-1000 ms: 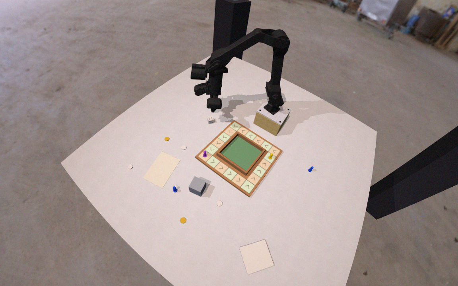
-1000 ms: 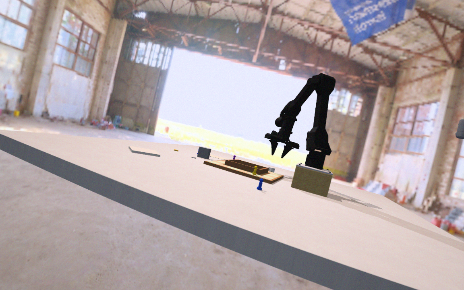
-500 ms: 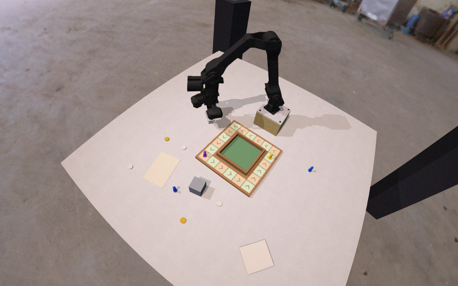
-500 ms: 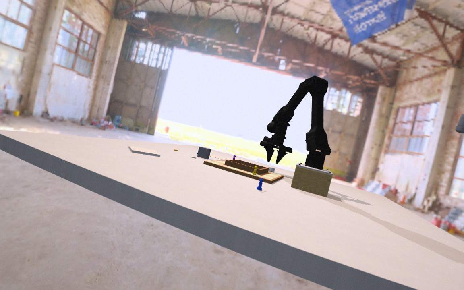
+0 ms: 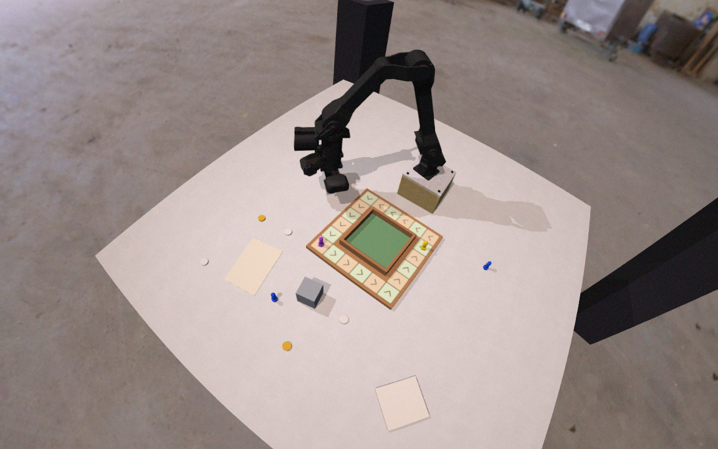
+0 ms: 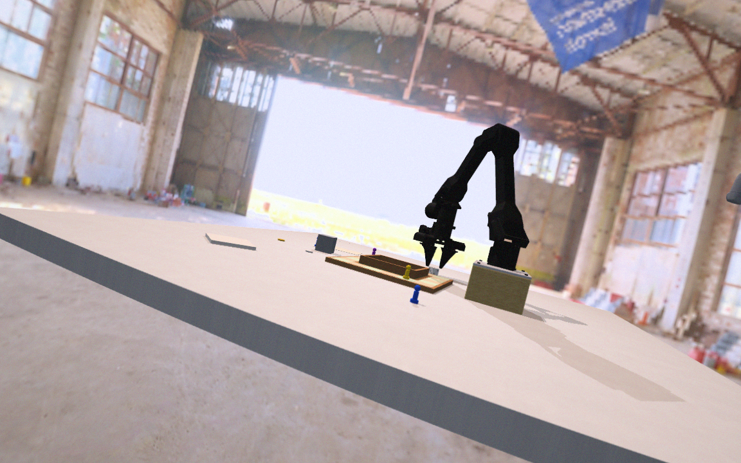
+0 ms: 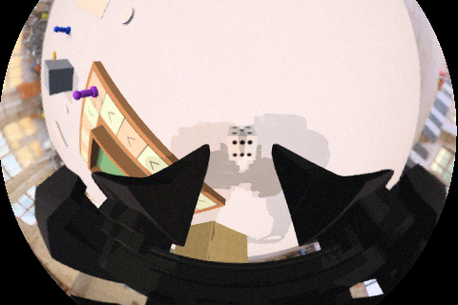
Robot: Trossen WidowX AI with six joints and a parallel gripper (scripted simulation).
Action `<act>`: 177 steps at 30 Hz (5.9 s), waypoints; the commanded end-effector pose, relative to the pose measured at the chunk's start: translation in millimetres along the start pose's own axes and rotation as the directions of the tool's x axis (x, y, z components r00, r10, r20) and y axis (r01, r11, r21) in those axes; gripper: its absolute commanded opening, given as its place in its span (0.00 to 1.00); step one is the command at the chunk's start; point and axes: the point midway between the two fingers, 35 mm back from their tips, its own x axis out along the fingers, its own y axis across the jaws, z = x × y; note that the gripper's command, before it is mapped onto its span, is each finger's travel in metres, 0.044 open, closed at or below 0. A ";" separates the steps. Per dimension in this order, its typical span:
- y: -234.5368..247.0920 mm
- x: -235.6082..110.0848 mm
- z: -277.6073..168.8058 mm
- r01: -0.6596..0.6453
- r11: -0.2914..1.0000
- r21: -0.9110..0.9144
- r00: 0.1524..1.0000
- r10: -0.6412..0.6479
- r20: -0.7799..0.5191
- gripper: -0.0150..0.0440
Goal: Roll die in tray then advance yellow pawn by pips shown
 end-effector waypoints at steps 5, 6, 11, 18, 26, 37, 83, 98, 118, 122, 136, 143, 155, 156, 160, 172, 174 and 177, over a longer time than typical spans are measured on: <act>-0.8 13.1 -0.1 0.005 1.000 -0.007 1.000 -0.005 0.001 0.72; -0.8 14.7 -0.2 0.005 1.000 -0.007 1.000 -0.005 0.001 0.72; -0.8 17.0 -0.4 0.005 1.000 -0.007 1.000 -0.005 0.001 0.63; -0.8 17.0 -0.4 0.005 1.000 -0.007 1.000 -0.005 0.001 0.42; -0.8 12.0 1.0 0.005 1.000 -0.007 1.000 -0.005 0.002 0.25; 1.3 -76.1 8.8 0.005 1.000 -0.007 1.000 -0.005 0.003 0.25; 179.3 -75.4 -47.6 -0.014 0.872 -0.490 1.000 0.014 -0.004 0.25; 223.5 -64.7 -86.7 -0.014 0.778 -0.628 1.000 0.017 -0.001 0.25; 228.0 -45.9 -75.9 -0.016 0.779 -0.627 0.787 0.396 0.473 0.25; 227.1 -43.1 -76.2 -0.014 0.778 -0.628 0.695 0.459 0.553 0.25; 220.5 -68.6 -86.7 -0.013 0.778 -0.628 0.658 0.480 0.580 0.25; 208.4 -93.7 -104.8 -0.013 0.778 -0.628 0.659 0.479 0.580 0.25; 208.4 -92.1 -105.7 -0.011 0.773 -0.634 0.663 0.480 0.574 0.25; 208.4 -92.1 -105.7 -0.011 0.773 -0.634 0.663 0.480 0.574 0.25; 208.4 -92.1 -105.7 -0.011 0.773 -0.634 0.663 0.480 0.574 0.25; 208.6 -94.2 -105.5 -0.011 0.773 -0.634 0.663 0.480 0.574 0.65; 209.1 -112.0 -104.4 -0.012 0.776 -0.631 0.661 0.480 0.577 0.74; 208.0 -132.4 -105.4 -0.013 0.778 -0.628 0.659 0.479 0.580 0.88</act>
